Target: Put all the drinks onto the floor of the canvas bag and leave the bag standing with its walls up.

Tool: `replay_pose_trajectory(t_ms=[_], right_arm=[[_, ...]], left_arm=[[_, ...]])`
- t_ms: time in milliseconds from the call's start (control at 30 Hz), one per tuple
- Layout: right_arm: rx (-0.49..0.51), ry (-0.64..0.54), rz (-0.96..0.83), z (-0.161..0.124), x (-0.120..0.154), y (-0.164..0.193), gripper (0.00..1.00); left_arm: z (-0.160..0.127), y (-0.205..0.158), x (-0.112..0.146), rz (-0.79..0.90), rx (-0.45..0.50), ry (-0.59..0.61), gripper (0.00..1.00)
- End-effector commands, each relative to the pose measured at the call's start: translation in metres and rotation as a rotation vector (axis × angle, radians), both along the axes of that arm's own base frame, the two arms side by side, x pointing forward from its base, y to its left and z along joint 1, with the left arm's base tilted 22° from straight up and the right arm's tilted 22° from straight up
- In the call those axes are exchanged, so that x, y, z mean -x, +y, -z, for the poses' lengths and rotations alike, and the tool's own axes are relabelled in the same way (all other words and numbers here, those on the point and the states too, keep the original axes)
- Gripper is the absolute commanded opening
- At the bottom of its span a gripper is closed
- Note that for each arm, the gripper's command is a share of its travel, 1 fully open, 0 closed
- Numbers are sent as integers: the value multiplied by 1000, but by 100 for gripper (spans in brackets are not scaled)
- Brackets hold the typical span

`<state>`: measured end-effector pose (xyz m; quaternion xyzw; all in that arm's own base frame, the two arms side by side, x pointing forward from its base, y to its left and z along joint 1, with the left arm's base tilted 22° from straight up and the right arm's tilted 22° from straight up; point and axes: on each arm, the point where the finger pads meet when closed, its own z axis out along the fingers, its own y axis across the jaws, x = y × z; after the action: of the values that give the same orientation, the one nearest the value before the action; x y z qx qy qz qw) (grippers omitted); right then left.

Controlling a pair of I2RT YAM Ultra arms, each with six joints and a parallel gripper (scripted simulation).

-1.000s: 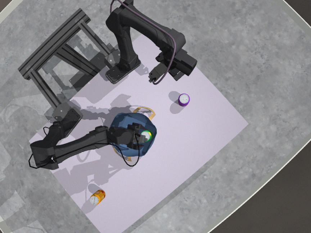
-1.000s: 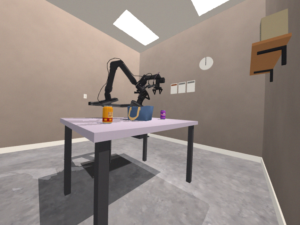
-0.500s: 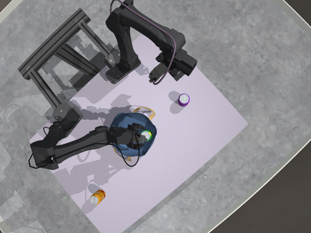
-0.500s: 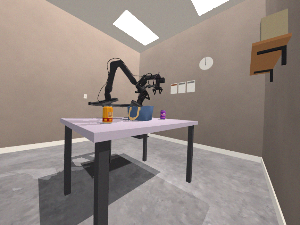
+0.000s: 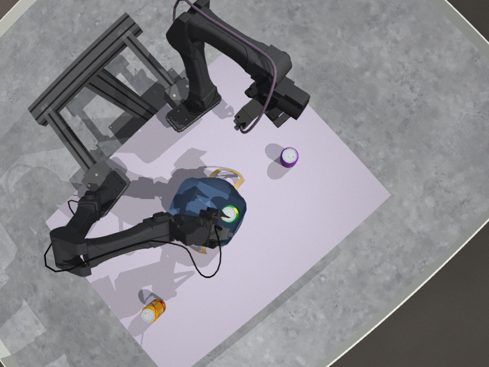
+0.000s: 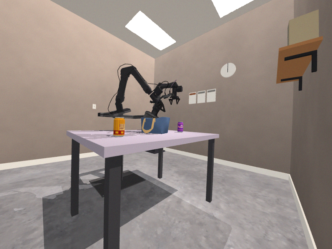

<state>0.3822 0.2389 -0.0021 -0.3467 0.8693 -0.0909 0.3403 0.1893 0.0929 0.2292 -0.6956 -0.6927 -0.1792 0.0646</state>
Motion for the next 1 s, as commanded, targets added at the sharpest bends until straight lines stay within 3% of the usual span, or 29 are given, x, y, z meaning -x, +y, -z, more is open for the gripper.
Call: replay_pose_trajectory(t_ms=[0, 133, 233, 333, 533, 700, 767, 800, 900, 967], right_arm=[[8, 22, -103, -27, -24, -6, 84], [25, 55, -110, -33, -47, -44, 84], [31, 76, -127, -26, -44, -42, 84], [31, 59, -95, -45, -68, -84, 84], [37, 97, -118, -55, -86, -147, 84], [36, 107, -120, -67, -95, -205, 84], [36, 107, -120, -67, -95, -205, 84], [32, 143, -135, -53, -92, -204, 84], [37, 92, -109, -82, -98, -250, 84], [32, 95, -124, -85, -95, -269, 84]], left_arm=[[-5, -4, 1, 16, 10, -12, 100], [-5, -4, 1, 16, 10, -12, 100], [-5, -4, 1, 16, 10, -12, 100], [-5, -4, 1, 16, 10, -12, 100], [-5, -4, 1, 16, 10, -12, 100], [-5, -4, 1, 16, 10, -12, 100], [-5, -4, 1, 16, 10, -12, 100], [-5, -4, 1, 16, 10, -12, 100], [-5, -4, 1, 16, 10, -12, 100], [-5, -4, 1, 16, 10, -12, 100]])
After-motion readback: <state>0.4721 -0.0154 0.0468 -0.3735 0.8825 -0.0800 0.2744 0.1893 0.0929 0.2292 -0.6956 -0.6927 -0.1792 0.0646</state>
